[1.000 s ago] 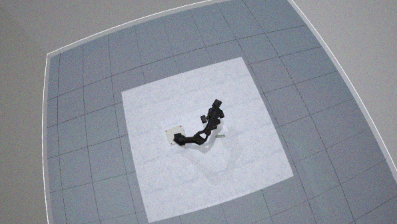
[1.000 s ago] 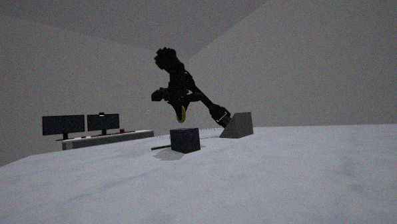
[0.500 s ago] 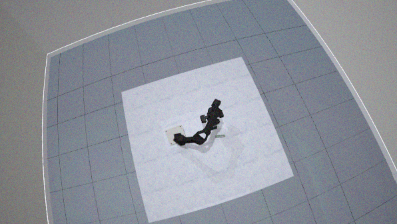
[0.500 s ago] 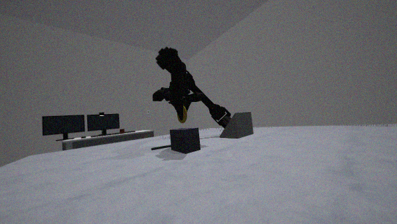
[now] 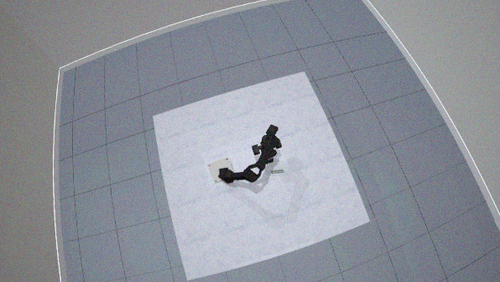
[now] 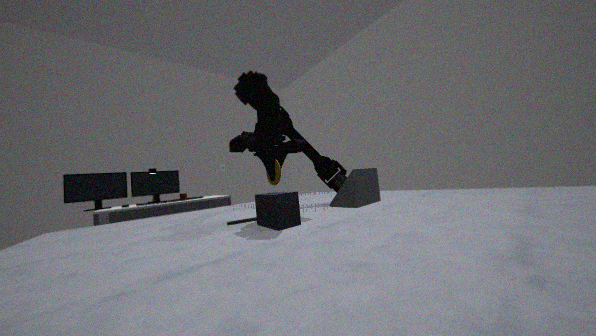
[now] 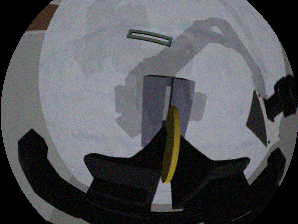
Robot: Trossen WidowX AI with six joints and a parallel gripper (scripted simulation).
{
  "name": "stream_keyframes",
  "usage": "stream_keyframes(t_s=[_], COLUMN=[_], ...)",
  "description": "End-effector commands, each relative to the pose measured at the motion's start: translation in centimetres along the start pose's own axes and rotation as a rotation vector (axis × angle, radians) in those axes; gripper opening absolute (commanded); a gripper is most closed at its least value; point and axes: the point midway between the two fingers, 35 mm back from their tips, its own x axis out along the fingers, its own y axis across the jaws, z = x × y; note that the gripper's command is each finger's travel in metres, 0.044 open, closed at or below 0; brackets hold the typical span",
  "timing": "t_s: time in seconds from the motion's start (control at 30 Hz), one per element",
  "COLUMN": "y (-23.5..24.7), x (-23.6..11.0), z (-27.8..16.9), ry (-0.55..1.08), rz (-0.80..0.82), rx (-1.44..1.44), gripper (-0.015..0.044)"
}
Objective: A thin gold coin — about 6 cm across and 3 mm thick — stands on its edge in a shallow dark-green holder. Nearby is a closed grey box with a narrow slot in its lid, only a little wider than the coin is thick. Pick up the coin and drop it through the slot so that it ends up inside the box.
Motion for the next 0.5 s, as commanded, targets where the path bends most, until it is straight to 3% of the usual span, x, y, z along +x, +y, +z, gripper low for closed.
stream_keyframes(t_s=[0.0, 0.47], y=[0.03, 0.03], x=[0.24, 0.84], z=[-0.05, 0.00], ry=[0.000, 0.000], rz=[0.001, 0.001], rx=[-0.003, -0.006], gripper=[0.0000, 0.0000])
